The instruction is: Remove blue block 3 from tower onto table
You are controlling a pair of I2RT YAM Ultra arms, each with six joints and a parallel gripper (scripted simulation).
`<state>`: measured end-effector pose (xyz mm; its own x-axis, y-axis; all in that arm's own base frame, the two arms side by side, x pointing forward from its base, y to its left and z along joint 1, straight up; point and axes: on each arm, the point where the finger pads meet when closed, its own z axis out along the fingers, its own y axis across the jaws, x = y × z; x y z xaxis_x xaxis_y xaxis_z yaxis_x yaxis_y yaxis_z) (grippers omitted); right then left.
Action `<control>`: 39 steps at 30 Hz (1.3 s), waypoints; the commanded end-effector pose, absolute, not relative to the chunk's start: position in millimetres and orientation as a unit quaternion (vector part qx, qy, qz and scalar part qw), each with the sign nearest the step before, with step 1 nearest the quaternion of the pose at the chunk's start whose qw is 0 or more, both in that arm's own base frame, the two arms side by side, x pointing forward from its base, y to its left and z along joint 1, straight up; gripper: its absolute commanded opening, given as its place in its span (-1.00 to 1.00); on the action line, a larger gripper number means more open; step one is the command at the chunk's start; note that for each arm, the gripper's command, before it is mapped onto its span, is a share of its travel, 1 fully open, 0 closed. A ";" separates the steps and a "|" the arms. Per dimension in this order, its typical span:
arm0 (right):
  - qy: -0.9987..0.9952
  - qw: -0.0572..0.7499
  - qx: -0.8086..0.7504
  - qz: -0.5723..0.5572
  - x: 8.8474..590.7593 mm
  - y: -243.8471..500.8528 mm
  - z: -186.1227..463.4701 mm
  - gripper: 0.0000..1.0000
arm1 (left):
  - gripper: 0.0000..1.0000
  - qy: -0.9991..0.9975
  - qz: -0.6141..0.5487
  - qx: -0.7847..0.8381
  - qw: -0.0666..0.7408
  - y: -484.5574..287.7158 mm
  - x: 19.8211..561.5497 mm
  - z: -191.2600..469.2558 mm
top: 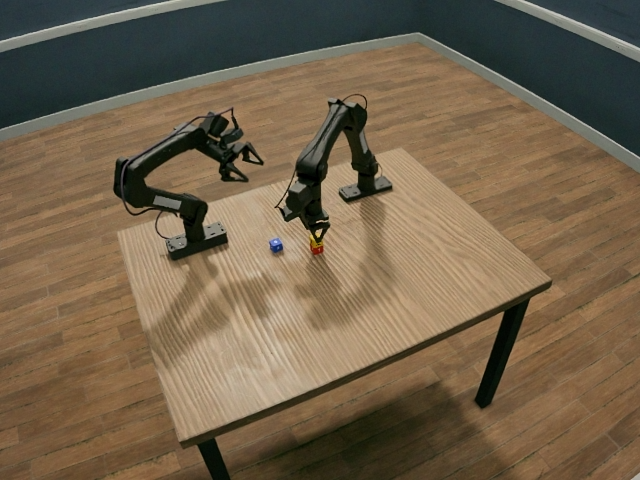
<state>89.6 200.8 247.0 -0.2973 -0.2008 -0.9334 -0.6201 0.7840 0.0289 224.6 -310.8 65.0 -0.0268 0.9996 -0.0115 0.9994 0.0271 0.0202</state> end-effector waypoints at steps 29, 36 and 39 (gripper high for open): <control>0.801 0.427 -0.373 0.191 79.0 296.8 196.4 1.00 | 1.00 0.783 0.005 0.592 0.190 -262.5 268.9 164.4; 0.810 0.404 -0.384 0.181 110.0 320.8 172.9 1.00 | 1.00 0.800 -0.010 0.526 0.289 -232.0 285.3 204.8; 0.820 0.392 -0.381 0.168 139.3 328.0 154.7 1.00 | 1.00 0.807 -0.014 0.466 0.362 -201.6 297.9 235.4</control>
<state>125.3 297.8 157.2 -0.4212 -0.4936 -0.7609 -0.6958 0.7140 -0.0779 282.8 -217.0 210.8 -0.2960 0.8360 -0.4621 0.8378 0.4596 0.2947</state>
